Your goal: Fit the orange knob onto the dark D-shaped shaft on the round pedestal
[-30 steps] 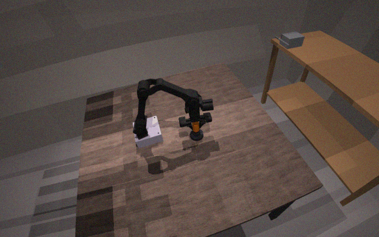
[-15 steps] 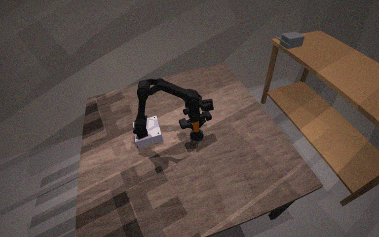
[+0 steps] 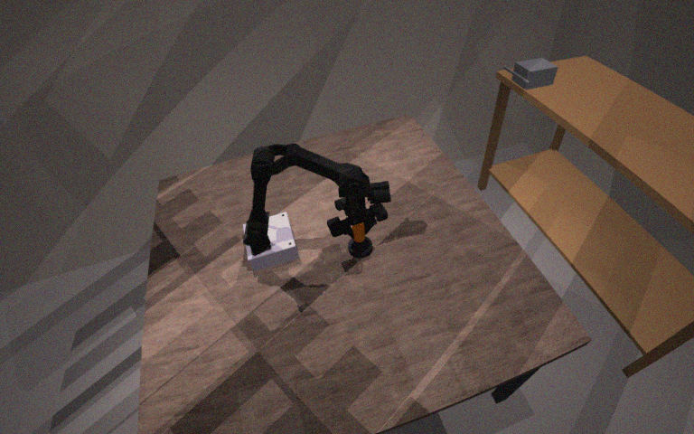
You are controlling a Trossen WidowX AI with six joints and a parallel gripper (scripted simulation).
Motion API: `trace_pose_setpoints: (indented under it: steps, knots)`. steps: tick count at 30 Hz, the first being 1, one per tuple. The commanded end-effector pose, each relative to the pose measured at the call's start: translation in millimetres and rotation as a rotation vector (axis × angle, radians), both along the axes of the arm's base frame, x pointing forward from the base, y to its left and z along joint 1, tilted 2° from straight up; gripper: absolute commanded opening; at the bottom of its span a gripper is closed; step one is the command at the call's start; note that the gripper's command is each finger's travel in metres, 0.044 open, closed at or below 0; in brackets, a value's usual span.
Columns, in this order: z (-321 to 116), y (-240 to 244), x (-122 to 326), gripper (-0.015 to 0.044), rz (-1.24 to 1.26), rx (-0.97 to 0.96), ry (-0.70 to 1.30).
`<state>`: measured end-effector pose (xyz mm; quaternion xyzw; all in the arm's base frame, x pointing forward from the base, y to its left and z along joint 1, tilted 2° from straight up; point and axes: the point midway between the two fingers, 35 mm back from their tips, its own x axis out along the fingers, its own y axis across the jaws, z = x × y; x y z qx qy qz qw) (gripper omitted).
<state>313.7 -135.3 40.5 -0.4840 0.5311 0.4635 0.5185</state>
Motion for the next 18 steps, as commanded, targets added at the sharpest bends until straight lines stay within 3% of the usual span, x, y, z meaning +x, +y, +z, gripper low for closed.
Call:
trace_pose_setpoints:
  steps: [1,10,18]
  knots:
    - [-0.2,-0.9,0.9,0.0000,0.003,-0.003,-0.002]
    - [5.0,-1.4,3.0,0.0000,0.012,-0.003,-0.002]
    - [1.9,-0.9,2.0,0.0000,0.212,-0.004,0.005]
